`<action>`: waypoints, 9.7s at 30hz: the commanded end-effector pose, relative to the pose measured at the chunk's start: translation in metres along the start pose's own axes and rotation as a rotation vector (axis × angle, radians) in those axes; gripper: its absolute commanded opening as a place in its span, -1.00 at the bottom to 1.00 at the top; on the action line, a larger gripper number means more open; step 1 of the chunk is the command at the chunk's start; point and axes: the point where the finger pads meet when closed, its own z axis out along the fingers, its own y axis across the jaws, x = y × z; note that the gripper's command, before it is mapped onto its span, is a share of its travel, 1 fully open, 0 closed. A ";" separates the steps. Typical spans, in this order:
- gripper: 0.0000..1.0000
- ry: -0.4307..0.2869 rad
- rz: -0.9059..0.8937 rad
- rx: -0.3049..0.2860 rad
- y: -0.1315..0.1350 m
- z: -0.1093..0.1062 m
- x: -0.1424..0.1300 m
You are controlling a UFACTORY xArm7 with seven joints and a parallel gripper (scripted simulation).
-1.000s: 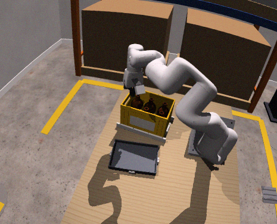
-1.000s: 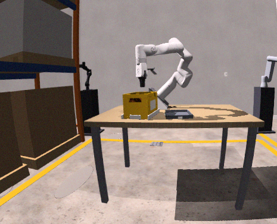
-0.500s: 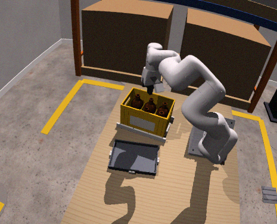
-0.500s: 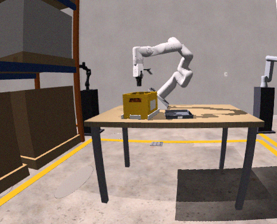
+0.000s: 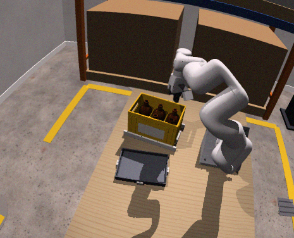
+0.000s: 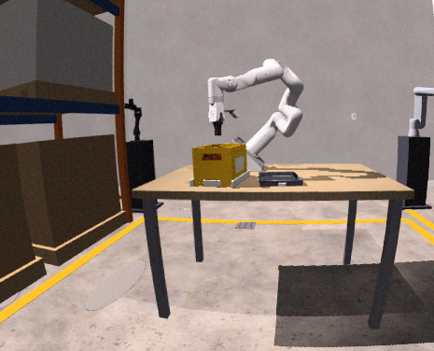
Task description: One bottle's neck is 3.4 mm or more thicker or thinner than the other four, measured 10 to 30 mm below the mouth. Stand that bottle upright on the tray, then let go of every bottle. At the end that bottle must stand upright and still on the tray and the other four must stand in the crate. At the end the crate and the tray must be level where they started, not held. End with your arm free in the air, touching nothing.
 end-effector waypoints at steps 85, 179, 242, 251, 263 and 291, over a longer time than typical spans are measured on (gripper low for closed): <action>0.30 -0.008 -0.002 -0.001 -0.006 0.035 0.002; 0.30 -0.008 -0.002 -0.001 -0.006 0.063 0.000; -1.00 -0.008 -0.002 -0.001 -0.006 0.082 0.000; -1.00 -0.008 -0.002 -0.001 -0.006 0.082 0.000; -1.00 -0.008 -0.002 -0.001 -0.006 0.082 0.000; 0.30 -0.008 -0.002 -0.001 -0.006 0.082 0.000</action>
